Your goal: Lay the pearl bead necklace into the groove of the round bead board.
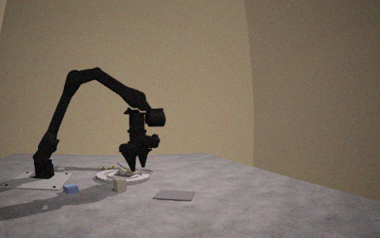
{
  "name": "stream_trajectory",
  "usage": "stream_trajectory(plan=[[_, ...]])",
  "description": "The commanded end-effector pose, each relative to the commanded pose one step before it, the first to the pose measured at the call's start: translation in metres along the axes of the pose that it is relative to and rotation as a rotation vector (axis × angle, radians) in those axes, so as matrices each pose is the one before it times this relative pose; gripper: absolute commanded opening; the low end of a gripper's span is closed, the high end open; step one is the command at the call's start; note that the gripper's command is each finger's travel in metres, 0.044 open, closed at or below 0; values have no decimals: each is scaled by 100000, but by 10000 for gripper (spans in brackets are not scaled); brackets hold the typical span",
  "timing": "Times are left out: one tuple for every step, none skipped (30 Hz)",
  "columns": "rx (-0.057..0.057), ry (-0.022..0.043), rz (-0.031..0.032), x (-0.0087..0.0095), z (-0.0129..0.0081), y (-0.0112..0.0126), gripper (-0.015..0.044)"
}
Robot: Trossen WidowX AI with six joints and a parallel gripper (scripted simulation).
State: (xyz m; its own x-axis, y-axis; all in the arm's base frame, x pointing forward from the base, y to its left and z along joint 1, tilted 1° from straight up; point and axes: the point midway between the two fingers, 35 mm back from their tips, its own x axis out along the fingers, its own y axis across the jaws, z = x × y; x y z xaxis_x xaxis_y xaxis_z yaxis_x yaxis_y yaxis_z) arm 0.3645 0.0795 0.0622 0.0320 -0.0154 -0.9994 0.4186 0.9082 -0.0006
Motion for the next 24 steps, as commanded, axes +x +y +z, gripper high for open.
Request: stream_trajectory(plan=[[315, 98, -7, -61, -36, -15, 440], [0, 0, 0, 0, 0, 0, 440], [0, 0, 0, 0, 0, 0, 440], [0, 0, 0, 0, 0, 0, 440], [0, 0, 0, 0, 0, 0, 440], [0, 0, 0, 0, 0, 0, 440], [0, 0, 0, 0, 0, 0, 440], [0, 0, 0, 0, 0, 0, 440], [0, 0, 0, 0, 0, 0, 440], [0, 0, 0, 0, 0, 0, 440], [0, 0, 0, 0, 0, 0, 440], [0, 0, 0, 0, 0, 0, 440], [-1314, -2, -2, -61, 16, -24, 414], [-3941, -5, -6, -183, 45, -73, 387], [-6568, -8, -11, -305, 68, -126, 361], [-8532, -8, -16, -397, 72, -172, 335], [-8642, -6, -17, -402, 52, -182, 309], [-8642, -4, -18, -403, 30, -188, 282], [-8532, -1, -18, -398, 8, -189, 256], [-6568, 1, -14, -306, -11, -146, 230], [-3941, 1, -9, -184, -14, -87, 204], [-1314, 1, -3, -61, -6, -29, 177], [0, 0, 0, 0, 0, 0, 151], [0, 0, 0, 0, 0, 0, 125]])
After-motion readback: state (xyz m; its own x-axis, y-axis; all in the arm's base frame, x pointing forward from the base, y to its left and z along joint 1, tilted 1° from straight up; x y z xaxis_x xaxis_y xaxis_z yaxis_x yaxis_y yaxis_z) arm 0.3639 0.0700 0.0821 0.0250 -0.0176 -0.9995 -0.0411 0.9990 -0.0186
